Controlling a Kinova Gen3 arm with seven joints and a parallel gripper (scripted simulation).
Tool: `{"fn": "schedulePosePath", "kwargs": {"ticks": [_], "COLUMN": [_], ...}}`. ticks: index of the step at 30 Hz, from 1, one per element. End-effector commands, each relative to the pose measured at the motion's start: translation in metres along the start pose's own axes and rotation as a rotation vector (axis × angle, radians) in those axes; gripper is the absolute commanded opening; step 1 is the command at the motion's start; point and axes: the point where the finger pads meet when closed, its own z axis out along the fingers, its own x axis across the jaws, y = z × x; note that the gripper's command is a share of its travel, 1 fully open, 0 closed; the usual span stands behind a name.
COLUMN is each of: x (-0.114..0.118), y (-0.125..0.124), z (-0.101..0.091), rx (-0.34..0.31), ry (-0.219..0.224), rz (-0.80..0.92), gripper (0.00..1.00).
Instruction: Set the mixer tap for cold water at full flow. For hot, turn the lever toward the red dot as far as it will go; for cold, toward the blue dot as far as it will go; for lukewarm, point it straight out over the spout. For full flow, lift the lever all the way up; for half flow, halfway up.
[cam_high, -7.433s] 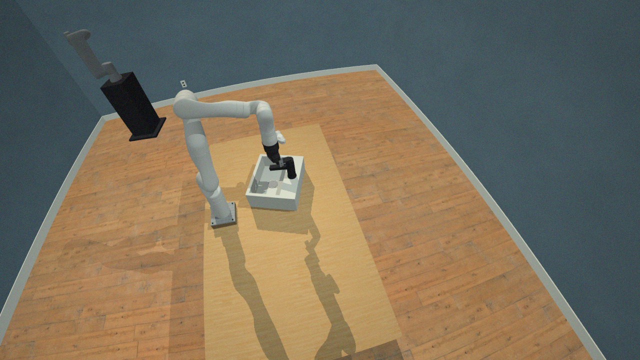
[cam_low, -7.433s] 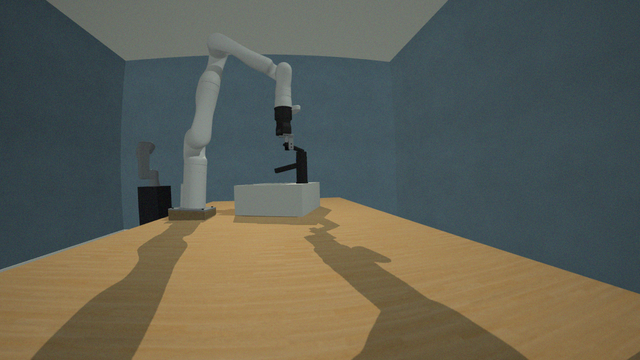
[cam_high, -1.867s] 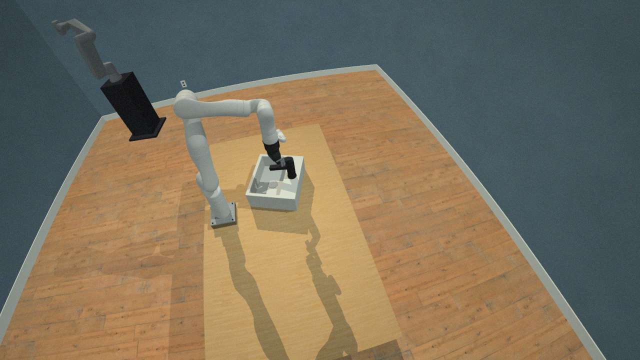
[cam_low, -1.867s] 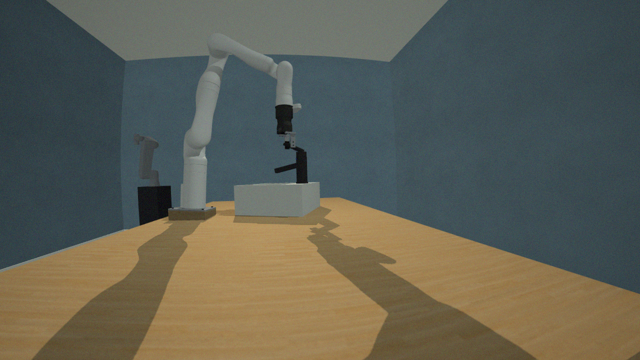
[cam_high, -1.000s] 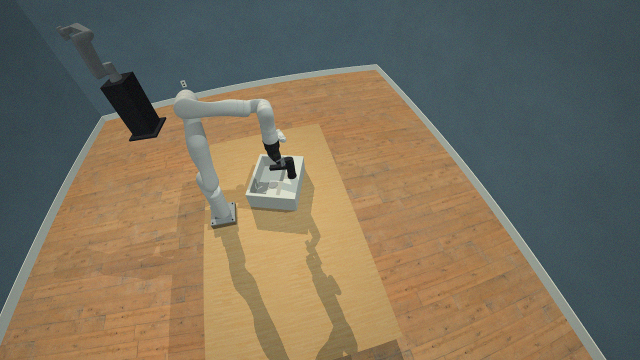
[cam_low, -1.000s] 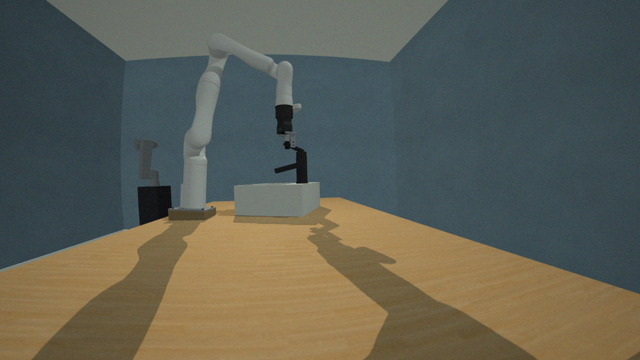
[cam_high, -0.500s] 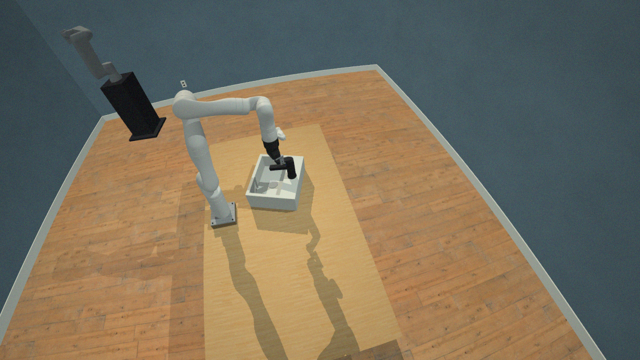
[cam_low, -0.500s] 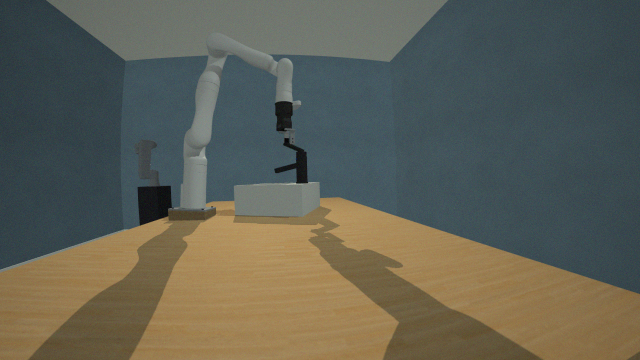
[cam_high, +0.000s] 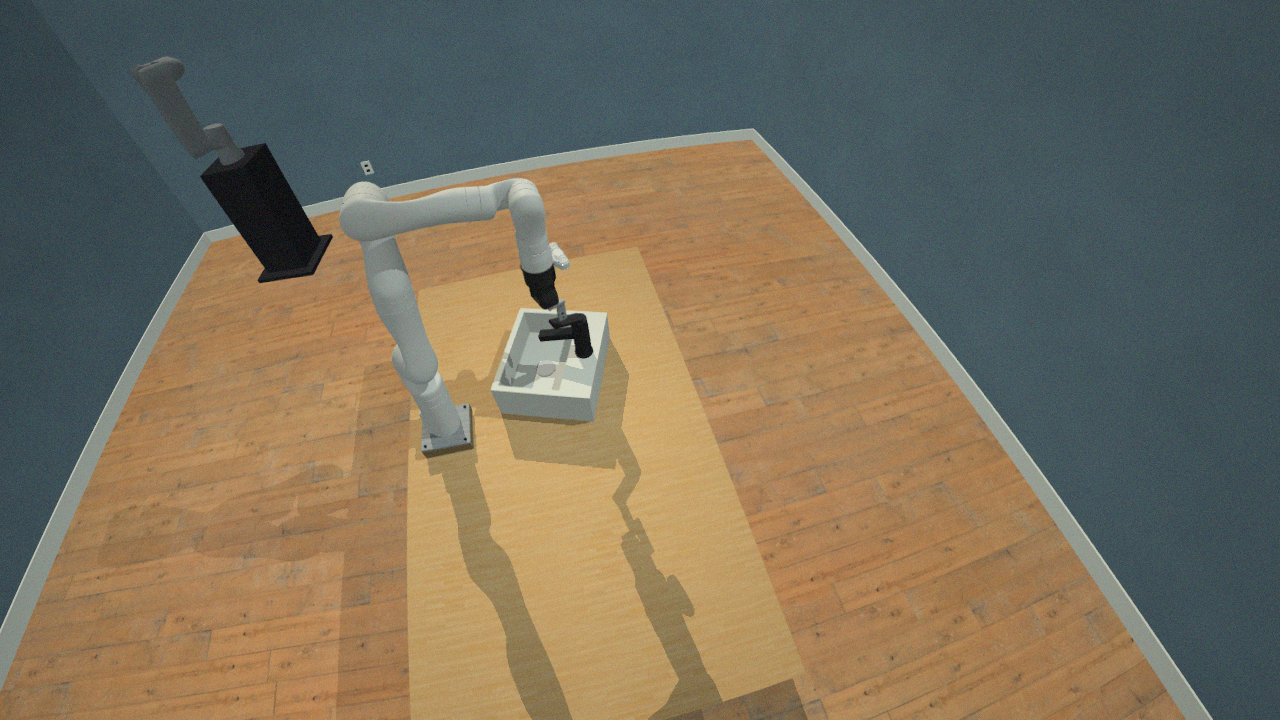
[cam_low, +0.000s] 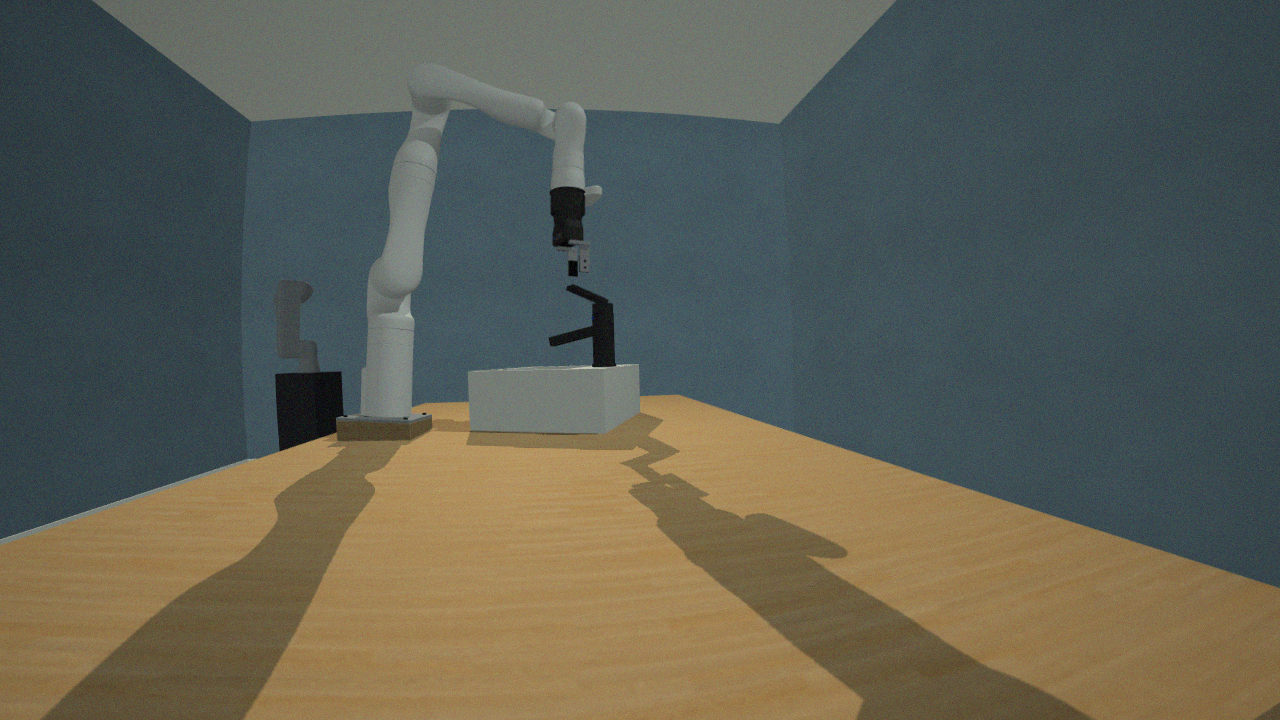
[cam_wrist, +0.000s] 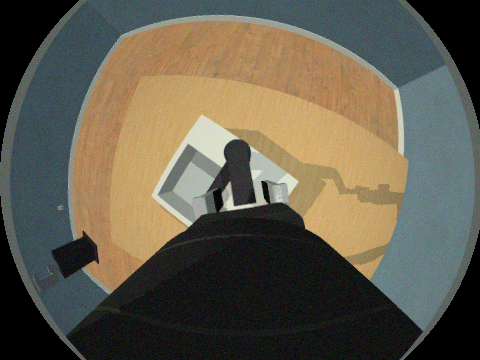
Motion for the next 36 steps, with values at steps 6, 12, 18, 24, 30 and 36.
{"fn": "schedulePosePath", "kwargs": {"ticks": [6,12,18,24,30,36], "x": [0.000,0.000,0.000,0.000,0.000,0.000], "y": [-0.003,-0.002,-0.002,-0.002,-0.002,-0.002], "z": [-0.015,-0.021,-0.021,-0.021,-0.021,-0.021], "rx": [0.011,0.011,0.011,0.011,0.011,0.011], "ry": [0.001,0.001,0.001,0.001,0.001,0.001], "rz": [-0.001,-0.001,-0.001,-0.001,-0.001,-0.001], "gripper": [1.00,1.00,0.00,0.00,0.00,0.00]}}
